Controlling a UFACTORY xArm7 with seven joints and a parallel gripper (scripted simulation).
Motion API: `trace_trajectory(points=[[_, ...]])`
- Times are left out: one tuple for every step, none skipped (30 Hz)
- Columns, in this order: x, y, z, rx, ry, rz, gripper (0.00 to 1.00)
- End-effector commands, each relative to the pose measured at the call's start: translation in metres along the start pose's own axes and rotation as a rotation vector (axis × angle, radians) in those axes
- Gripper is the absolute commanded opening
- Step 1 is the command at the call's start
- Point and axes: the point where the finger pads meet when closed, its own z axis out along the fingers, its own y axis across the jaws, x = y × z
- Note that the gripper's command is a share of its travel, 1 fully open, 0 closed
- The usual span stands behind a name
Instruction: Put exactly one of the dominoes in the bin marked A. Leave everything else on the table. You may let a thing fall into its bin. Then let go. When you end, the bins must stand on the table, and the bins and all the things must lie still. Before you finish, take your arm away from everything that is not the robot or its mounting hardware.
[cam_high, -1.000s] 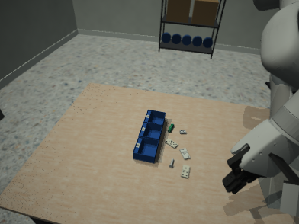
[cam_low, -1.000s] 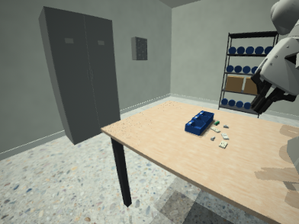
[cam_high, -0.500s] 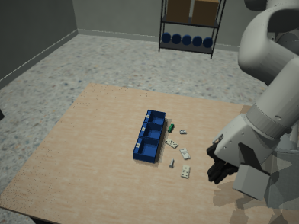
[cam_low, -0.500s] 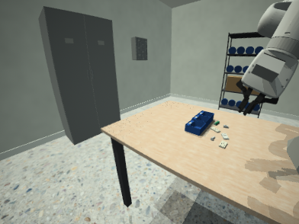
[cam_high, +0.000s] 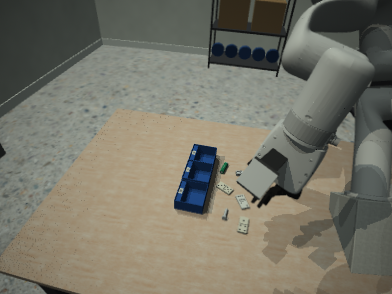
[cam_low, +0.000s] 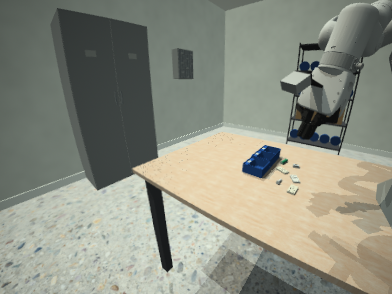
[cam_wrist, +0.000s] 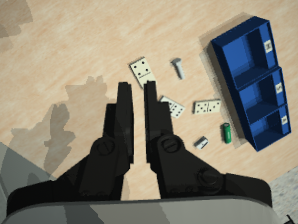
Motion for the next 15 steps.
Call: trace_trajectory(points=[[-0.01, 0.017, -0.002, 0.013, -0.018, 0.116, 0.07], [-0.015, 0.023, -0.002, 0.018, -0.029, 0.165, 0.07], [-0.02, 0.03, -0.002, 0.022, -0.04, 0.213, 0.07], [-0.02, 0.03, -0.002, 0.022, -0.04, 0.213, 0.07], [-0.02, 0.03, -0.002, 0.022, -0.04, 0.213, 0.07], [-0.025, 0.035, -0.001, 0.027, -0.049, 0.256, 0.07], [-0.031, 0.042, -0.001, 0.03, -0.061, 0.304, 0.07], [-0.036, 0.048, -0.001, 0.034, -0.072, 0.353, 0.07], [-0.041, 0.053, -0.001, 0.036, -0.081, 0.388, 0.07], [-0.041, 0.053, -0.001, 0.037, -0.083, 0.395, 0.07], [-0.041, 0.053, -0.001, 0.037, -0.083, 0.395, 0.07], [-0.047, 0.059, -0.001, 0.039, -0.095, 0.443, 0.07], [-0.053, 0.065, 0.0, 0.041, -0.107, 0.492, 0.07], [-0.059, 0.07, 0.0, 0.043, -0.118, 0.533, 0.07], [-0.059, 0.07, 0.0, 0.043, -0.118, 0.533, 0.07]])
